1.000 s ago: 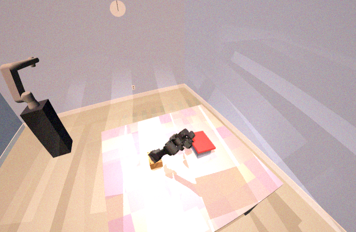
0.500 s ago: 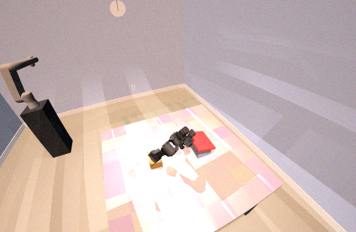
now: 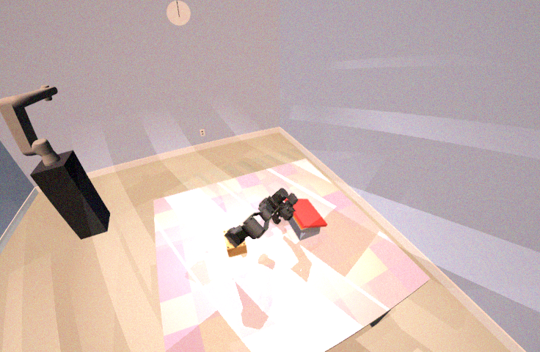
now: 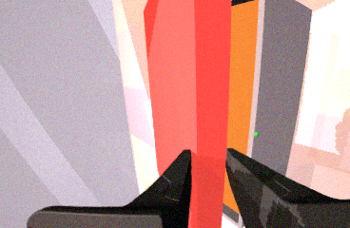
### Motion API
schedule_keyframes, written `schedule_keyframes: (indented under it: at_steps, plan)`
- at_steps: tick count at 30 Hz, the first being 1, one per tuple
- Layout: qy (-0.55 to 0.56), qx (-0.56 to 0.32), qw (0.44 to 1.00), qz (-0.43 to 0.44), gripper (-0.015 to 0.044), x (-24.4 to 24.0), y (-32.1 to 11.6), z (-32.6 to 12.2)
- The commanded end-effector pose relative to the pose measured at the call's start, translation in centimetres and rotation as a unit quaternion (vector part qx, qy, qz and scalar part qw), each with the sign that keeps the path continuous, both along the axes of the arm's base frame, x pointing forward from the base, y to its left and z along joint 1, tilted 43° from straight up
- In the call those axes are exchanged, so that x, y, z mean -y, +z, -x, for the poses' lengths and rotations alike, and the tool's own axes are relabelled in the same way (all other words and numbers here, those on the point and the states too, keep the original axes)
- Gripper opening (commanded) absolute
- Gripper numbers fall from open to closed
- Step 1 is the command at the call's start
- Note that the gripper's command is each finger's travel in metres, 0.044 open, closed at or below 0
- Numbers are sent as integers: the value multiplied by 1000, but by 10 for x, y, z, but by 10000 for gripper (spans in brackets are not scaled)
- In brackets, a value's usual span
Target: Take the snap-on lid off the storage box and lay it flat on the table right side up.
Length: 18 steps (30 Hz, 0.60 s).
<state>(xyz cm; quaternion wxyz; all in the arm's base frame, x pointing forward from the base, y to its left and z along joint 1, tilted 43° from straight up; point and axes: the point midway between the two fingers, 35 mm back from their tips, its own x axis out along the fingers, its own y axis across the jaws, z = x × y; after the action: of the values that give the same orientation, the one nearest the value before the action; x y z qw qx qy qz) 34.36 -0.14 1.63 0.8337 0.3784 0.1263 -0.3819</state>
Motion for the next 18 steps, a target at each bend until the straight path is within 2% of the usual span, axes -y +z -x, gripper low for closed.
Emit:
schedule_keyframes:
  at_steps: [1, 18]
  plan:
    - [0, 5, 1000, -2, 0, -5, 6, -4]
    - [0, 5, 1000, -2, 0, -18, 22, -17]
